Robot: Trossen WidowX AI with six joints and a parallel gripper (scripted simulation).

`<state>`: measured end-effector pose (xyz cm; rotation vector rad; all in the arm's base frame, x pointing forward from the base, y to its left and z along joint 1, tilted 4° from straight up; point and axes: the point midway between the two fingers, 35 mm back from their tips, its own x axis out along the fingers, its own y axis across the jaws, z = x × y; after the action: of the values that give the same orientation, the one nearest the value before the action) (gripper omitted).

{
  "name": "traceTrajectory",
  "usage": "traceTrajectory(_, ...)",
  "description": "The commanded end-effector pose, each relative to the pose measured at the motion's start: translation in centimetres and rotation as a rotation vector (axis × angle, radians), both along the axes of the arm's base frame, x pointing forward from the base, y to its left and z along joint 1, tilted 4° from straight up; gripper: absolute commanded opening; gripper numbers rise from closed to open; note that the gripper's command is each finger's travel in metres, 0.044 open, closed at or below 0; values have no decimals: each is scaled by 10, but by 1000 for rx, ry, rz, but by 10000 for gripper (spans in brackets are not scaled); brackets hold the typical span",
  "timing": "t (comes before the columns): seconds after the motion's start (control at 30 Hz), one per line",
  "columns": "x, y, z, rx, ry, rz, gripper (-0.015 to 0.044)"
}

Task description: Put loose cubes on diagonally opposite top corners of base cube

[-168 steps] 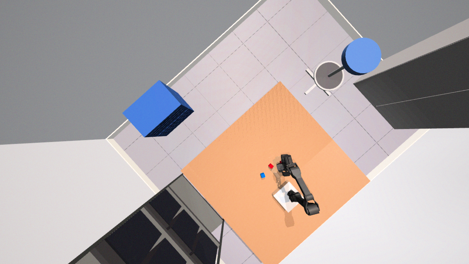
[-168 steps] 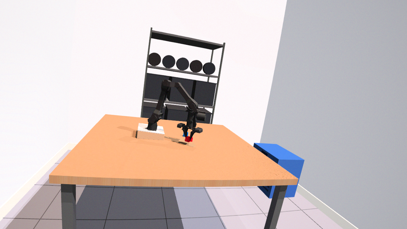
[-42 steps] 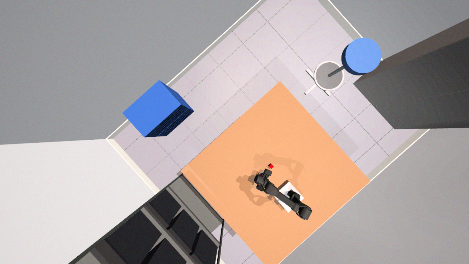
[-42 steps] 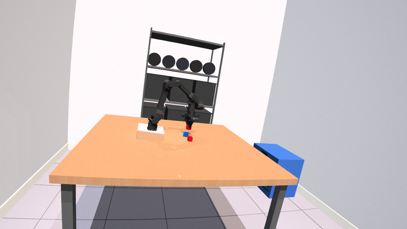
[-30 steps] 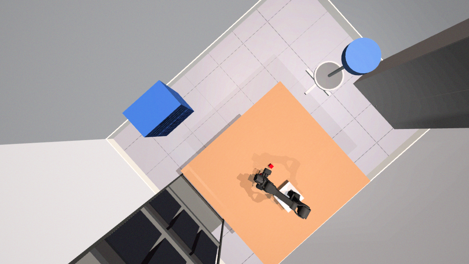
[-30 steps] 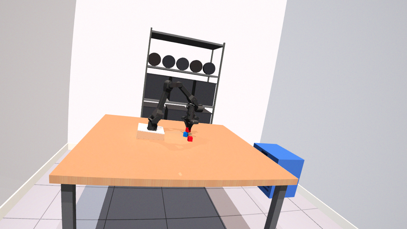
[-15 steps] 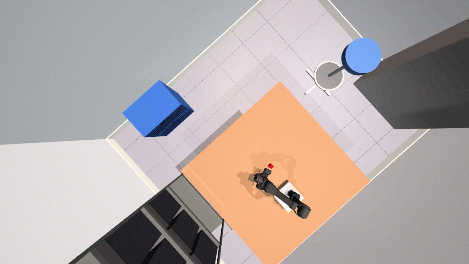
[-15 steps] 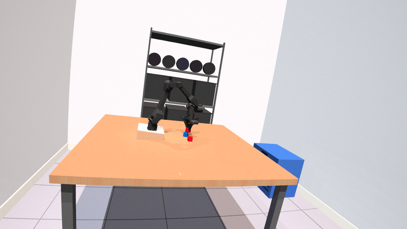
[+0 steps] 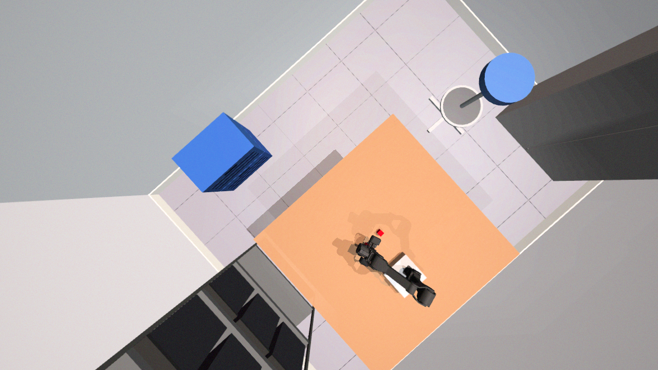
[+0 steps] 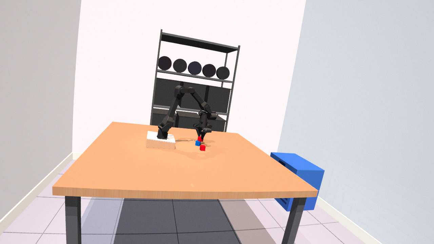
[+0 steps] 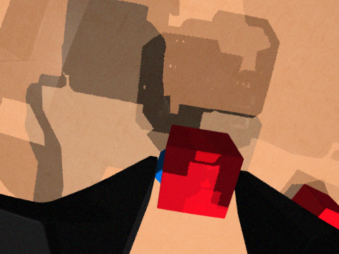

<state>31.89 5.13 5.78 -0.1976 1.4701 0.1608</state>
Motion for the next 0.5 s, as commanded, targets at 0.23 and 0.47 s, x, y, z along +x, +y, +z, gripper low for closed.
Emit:
traceTrajectory(0.23,-2,0,17,0,0,0,205)
traceTrajectory(0.47,-3,0,30,0,0,0,205)
